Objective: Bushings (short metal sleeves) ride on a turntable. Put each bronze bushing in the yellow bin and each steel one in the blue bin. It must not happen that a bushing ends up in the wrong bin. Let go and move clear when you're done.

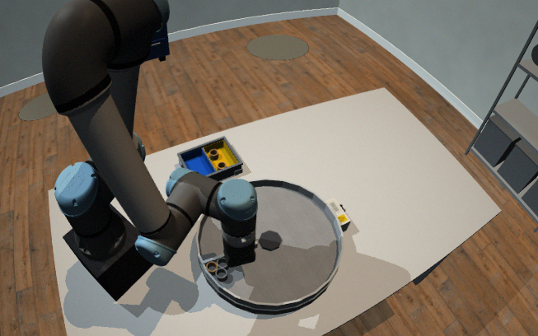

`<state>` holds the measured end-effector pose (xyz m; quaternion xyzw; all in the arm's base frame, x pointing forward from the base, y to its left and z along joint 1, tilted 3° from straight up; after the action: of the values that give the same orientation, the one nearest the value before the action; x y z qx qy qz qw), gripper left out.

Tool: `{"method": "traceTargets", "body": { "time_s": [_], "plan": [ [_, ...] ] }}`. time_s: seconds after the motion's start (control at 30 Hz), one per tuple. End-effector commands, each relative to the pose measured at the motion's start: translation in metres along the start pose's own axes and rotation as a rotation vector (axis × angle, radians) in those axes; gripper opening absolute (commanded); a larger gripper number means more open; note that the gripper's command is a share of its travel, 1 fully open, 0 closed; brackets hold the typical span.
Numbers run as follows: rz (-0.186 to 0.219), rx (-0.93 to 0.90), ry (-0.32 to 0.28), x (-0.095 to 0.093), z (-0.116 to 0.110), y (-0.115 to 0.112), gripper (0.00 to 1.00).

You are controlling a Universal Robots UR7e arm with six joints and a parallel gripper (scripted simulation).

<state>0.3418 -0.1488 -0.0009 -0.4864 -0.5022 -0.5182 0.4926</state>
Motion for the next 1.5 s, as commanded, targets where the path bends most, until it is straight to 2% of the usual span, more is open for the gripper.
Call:
{"method": "traceTargets", "body": {
  "time_s": [0.0, 1.47],
  "plan": [
    [-0.001, 0.000, -0.001, 0.001, 0.000, 0.000, 0.00],
    [-0.001, 0.000, -0.001, 0.013, 0.000, 0.000, 0.00]
  ]
}}
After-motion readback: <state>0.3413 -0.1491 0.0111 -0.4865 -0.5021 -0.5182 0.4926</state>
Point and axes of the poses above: the point where the finger pads meet when closed, its own x axis back along the fingers, its own y axis across the jaws, z = x × y, the point moved 7 cm from there along x, back along the fingers, and after that the axes turned 6 degrees about x, right-handed, at the moved point
